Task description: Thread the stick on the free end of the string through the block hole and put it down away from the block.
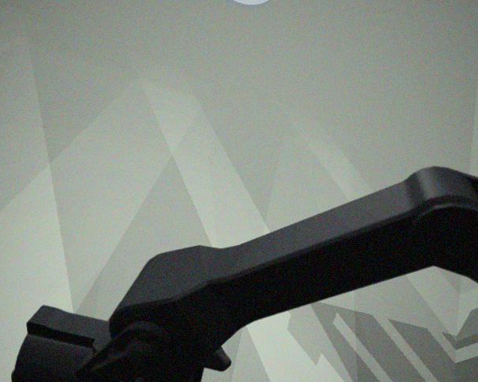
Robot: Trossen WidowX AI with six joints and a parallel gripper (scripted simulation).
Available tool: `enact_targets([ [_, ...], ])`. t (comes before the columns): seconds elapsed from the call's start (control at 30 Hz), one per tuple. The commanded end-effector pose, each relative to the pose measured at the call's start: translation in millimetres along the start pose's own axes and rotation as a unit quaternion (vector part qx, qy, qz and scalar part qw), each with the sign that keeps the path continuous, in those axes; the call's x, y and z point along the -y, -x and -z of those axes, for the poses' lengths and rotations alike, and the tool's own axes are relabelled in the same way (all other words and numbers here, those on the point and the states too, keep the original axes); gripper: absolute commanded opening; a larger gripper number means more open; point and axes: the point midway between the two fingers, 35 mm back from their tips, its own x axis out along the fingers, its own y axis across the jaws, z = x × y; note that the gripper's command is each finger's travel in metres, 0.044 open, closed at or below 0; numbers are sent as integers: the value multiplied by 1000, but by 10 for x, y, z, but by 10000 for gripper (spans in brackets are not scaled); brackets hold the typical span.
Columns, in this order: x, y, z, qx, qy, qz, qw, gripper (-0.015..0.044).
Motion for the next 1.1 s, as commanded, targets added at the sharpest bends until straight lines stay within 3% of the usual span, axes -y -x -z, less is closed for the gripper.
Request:
enact_targets([
  [0.0, 17, -23, 11, -4, -4, 0, 1000, 122],
  [0.17, 17, -23, 11, -4, -4, 0, 1000, 122],
  [0.33, 8, -10, 3, -1, -1, 1, 1000, 0],
  [1.07, -51, -26, 31, 39, -25, -7, 999, 0],
])
